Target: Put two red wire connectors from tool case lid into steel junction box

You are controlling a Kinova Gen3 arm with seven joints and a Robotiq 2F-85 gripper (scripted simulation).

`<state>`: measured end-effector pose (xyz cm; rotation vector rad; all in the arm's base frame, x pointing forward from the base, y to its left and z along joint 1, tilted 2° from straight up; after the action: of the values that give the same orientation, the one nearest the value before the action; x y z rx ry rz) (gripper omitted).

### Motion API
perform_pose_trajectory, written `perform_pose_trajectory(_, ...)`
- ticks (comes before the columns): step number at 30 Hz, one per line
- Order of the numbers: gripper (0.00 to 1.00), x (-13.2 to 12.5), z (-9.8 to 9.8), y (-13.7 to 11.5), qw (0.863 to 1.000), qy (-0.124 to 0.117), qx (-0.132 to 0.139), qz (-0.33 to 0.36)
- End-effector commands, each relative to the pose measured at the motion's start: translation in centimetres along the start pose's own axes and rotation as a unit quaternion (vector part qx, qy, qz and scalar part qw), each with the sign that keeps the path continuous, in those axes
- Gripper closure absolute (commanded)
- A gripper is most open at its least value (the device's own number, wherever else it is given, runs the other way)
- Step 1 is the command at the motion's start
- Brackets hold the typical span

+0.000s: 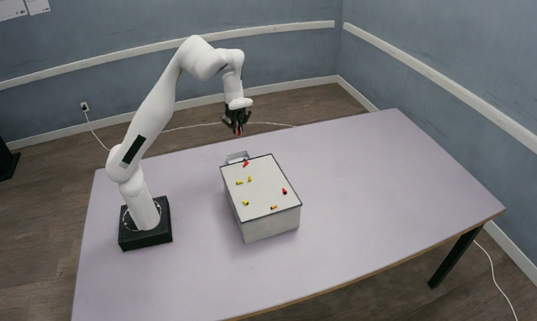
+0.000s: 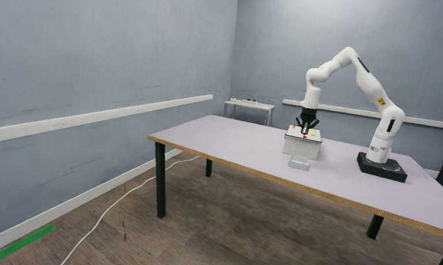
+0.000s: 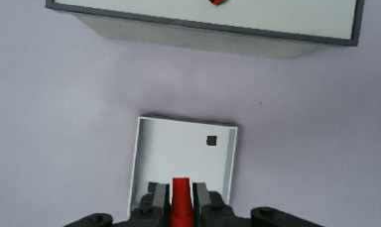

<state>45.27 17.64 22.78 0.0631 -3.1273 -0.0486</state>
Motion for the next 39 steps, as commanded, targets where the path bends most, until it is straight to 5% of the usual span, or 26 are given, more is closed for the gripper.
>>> perform_pose_trajectory(1, 0.81, 0.1, 1.2, 0.1, 1.000, 0.002, 0.000, -0.001)
perform_pose_trajectory(14, 0.81, 0.1, 12.1, 0.1, 1.000, 0.002, 0.000, -0.001)
perform_pose_trajectory(16, 0.81, 0.1, 12.1, 0.1, 1.000, 0.002, 0.000, -0.001)
perform_pose_trajectory(22, 0.81, 0.2, 16.2, 0.1, 1.000, 0.002, 0.000, -0.001)
perform_pose_trajectory(38, 0.81, 0.2, 17.6, 0.1, 1.000, 0.002, 0.000, -0.001)
perform_pose_trajectory(39, 0.63, 0.2, 17.6, 0.1, 1.000, 0.002, 0.000, -0.001)
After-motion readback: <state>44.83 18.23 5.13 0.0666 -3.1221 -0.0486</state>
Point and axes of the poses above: the point where the finger pads meet when closed, its own z axis out along the fingers, its own x axis across the jaws, y = z × x, the point moved 8 cm from there along -z, back along the fingers, and after that the axes turned 1 degree about z, right-handed, at the moved point
